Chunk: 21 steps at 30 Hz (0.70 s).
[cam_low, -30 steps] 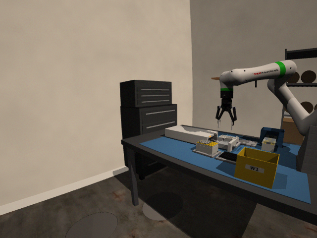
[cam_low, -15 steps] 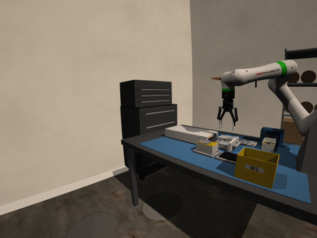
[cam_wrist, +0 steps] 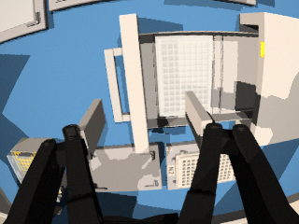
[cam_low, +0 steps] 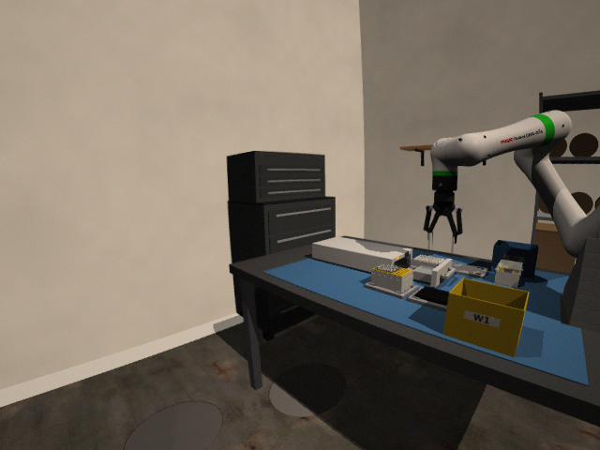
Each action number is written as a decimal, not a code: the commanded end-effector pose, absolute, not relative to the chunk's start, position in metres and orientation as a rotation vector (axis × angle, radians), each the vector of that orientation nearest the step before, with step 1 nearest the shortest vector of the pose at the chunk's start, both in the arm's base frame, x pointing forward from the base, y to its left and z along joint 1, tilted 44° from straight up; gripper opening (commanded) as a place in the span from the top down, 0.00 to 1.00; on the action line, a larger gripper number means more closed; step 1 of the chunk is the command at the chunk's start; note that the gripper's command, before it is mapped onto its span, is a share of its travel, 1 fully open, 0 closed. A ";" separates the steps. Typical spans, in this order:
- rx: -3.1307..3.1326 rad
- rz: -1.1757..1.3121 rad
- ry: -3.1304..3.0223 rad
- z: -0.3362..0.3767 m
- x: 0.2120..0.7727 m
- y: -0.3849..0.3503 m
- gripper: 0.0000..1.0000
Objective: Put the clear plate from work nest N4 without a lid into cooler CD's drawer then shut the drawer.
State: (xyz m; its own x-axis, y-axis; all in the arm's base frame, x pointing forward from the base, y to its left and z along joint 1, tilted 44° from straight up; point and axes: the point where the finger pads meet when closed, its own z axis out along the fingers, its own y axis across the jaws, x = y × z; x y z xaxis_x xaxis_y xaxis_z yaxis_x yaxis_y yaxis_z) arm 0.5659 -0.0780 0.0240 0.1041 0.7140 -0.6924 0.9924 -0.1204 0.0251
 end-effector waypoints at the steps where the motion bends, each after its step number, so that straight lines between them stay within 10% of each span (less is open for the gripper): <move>1: 1.891 -0.734 1.660 0.022 0.555 -0.078 0.43; 6: 1.891 -0.734 1.660 0.018 0.535 -0.079 0.45; 7: 1.891 -0.734 1.660 0.017 0.531 -0.079 1.00; 21: 1.891 -0.734 1.660 0.008 0.484 -0.081 1.00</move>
State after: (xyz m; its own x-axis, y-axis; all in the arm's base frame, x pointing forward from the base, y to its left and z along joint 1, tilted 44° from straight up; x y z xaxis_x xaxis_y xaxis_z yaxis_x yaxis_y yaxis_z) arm 0.4954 -0.0812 0.0101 0.1043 0.7140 -0.6923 0.9925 -0.1197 0.0261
